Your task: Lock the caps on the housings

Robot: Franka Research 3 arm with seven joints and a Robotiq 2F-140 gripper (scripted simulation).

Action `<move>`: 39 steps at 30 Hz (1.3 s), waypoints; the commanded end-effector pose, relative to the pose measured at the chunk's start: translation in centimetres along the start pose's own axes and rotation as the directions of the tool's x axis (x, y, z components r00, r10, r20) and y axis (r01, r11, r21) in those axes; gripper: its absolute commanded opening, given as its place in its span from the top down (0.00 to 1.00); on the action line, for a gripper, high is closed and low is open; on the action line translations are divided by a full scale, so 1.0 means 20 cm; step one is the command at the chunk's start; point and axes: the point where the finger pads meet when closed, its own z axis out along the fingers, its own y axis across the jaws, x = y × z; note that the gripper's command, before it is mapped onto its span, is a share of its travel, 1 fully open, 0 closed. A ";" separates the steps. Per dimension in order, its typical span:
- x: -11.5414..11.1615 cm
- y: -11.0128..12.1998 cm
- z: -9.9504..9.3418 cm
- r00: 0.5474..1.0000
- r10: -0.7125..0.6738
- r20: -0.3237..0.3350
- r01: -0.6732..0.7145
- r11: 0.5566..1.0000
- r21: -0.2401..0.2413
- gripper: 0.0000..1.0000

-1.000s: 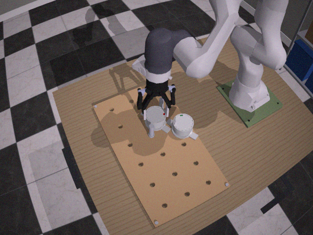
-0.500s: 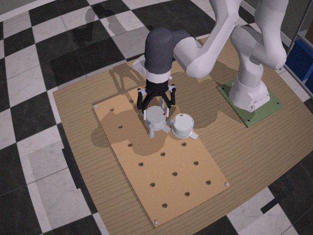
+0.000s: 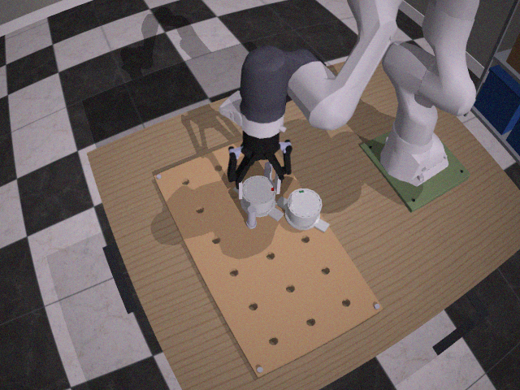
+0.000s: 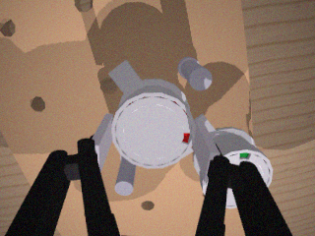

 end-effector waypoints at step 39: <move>0.00 0.00 0.01 0.994 0.111 0.001 -0.111 0.994 -0.002 0.90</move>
